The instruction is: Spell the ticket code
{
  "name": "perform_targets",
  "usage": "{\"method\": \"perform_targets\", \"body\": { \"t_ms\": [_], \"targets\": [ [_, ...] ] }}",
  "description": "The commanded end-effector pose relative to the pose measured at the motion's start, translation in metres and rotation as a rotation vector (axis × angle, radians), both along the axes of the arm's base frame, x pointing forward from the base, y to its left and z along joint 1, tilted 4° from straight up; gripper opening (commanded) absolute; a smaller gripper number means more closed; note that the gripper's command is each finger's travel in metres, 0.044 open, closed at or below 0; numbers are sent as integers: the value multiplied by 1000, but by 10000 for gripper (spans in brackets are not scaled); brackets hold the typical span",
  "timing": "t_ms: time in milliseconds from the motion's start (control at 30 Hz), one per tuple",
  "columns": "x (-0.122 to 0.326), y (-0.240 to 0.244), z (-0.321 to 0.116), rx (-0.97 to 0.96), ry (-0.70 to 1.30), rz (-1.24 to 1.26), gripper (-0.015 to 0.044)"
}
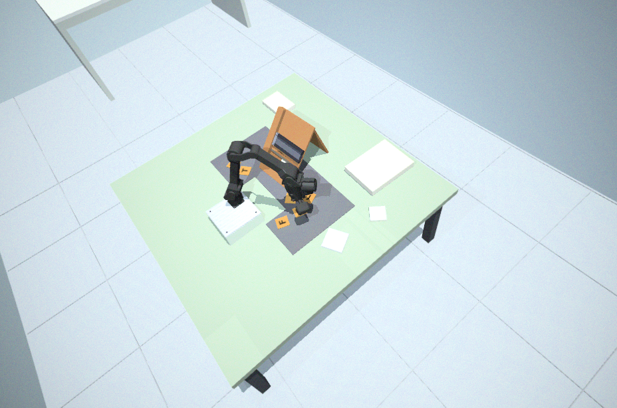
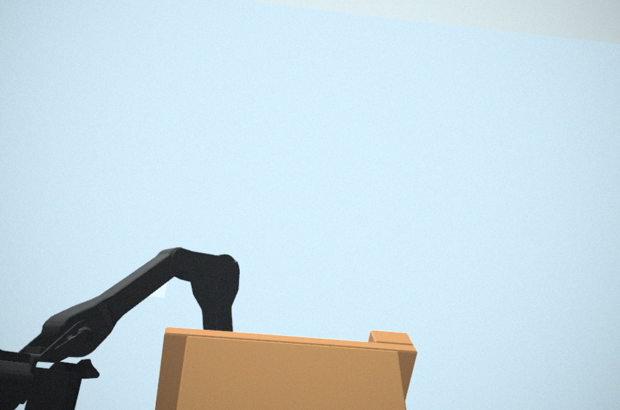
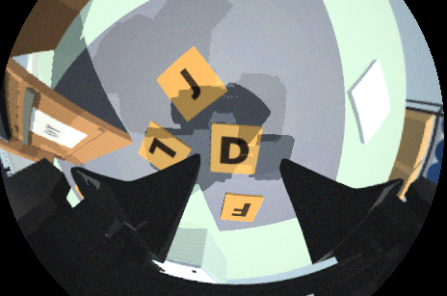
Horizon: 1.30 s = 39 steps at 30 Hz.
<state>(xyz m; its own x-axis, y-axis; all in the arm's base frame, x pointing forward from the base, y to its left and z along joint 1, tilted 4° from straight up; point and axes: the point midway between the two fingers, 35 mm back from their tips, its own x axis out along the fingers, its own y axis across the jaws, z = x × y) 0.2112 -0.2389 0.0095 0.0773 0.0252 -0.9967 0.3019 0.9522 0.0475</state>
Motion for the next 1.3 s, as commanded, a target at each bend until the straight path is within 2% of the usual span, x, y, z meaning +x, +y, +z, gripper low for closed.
{"method": "perform_targets", "body": {
  "t_ms": [0, 1267],
  "targets": [
    [-3, 5, -20, 15, 17, -6, 340],
    [-3, 6, -40, 15, 17, -6, 340]
  ]
}}
